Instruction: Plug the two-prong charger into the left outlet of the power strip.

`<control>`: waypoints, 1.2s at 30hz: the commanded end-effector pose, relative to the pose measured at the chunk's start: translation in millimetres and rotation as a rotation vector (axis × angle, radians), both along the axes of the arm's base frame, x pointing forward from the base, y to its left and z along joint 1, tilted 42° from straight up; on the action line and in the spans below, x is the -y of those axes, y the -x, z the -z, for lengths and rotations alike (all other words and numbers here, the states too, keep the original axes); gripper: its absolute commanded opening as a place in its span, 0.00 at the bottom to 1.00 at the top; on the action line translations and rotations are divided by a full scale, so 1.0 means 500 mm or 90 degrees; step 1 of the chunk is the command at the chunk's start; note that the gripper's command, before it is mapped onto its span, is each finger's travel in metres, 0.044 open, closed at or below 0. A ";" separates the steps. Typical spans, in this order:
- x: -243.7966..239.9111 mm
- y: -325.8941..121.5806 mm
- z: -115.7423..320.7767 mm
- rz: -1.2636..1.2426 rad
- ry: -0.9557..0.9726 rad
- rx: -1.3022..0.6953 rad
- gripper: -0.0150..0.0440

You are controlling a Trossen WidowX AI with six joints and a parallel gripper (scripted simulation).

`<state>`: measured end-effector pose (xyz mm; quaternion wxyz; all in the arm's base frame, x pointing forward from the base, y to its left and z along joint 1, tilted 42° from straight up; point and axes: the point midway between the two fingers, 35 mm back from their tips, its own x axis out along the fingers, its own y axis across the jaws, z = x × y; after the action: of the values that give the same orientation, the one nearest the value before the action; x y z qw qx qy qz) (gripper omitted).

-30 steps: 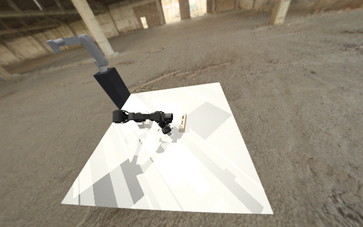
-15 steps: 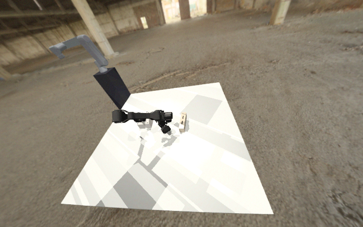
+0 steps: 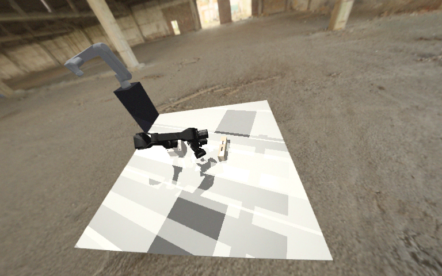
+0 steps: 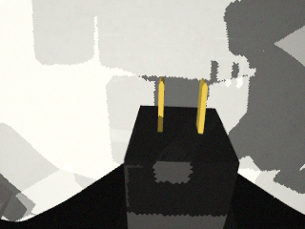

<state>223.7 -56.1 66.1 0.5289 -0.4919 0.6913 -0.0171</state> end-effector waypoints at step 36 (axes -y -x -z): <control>-0.069 -0.064 0.100 0.173 -0.033 0.162 0.25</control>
<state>252.1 -25.2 19.5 0.6084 -0.3861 0.6820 -0.1249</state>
